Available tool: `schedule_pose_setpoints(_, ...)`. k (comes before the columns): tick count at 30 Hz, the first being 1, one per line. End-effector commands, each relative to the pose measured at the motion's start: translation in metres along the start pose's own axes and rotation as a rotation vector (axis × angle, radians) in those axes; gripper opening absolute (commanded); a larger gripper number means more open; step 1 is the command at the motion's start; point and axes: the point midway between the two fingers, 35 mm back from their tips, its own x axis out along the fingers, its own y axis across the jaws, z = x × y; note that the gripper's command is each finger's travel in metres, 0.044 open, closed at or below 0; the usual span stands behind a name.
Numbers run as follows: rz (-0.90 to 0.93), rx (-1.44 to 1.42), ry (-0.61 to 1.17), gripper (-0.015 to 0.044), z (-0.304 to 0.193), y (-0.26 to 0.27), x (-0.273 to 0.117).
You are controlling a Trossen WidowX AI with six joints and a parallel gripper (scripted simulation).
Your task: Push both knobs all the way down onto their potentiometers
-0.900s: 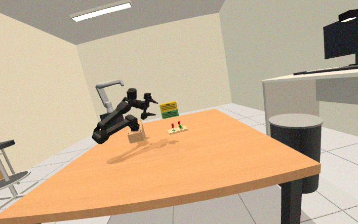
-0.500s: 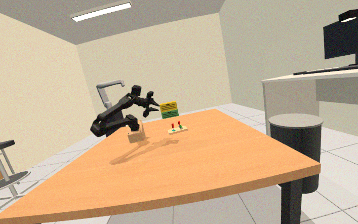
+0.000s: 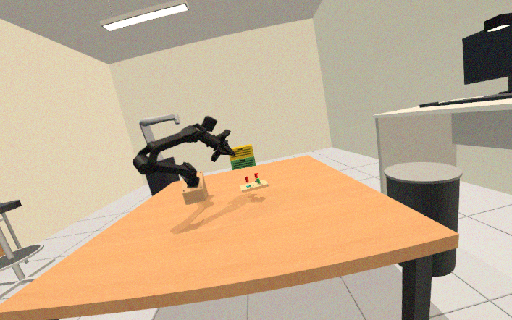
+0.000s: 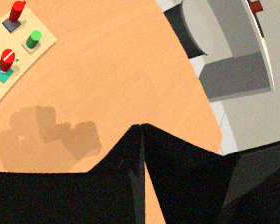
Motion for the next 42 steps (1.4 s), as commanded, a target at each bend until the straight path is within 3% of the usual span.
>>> schedule_pose_setpoints(1,0.058,0.066,0.006,0.0000,0.009,-0.001,0.007)
schedule_pose_setpoints(18,0.332,0.407,0.181,0.0000,0.045,0.022,0.047)
schedule_pose_setpoints(42,0.534,0.835,0.676,0.0000,0.076,0.082,0.096)
